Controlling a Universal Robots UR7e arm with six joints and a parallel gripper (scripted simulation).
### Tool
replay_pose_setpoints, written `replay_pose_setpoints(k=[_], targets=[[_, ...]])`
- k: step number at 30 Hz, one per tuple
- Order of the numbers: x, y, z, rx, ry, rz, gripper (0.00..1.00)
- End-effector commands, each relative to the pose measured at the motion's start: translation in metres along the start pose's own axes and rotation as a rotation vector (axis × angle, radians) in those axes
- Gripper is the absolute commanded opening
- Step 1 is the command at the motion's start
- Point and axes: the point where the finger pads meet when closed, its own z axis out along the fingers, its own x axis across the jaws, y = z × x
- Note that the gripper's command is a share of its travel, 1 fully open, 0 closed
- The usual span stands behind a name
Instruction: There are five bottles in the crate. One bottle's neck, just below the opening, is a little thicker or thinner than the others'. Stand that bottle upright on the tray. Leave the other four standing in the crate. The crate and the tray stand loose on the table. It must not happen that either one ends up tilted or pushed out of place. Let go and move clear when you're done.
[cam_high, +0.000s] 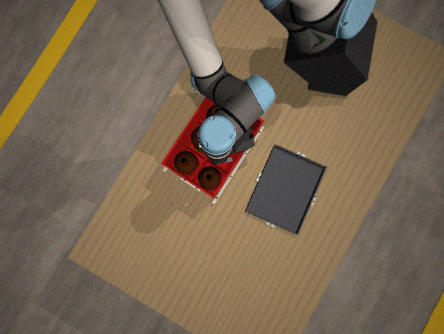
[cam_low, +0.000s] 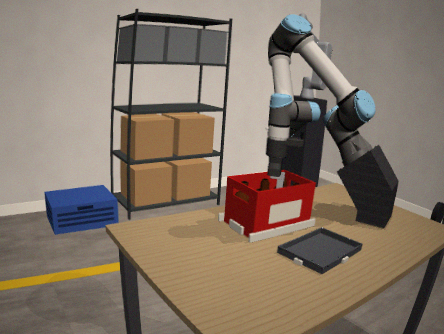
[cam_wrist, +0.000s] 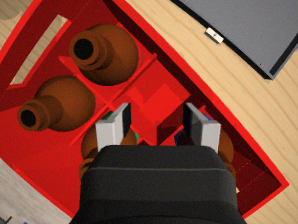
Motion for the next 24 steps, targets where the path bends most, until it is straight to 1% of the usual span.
replay_pose_setpoints(k=[1,12,13,24], targets=[[0.0002,0.0002,-0.0003,-0.001,0.001,0.000,1.00],[0.0002,0.0002,-0.0003,-0.001,0.001,0.000,1.00],[0.0002,0.0002,-0.0003,-0.001,0.001,0.000,0.00],[0.0002,0.0002,-0.0003,-0.001,0.001,0.000,0.00]])
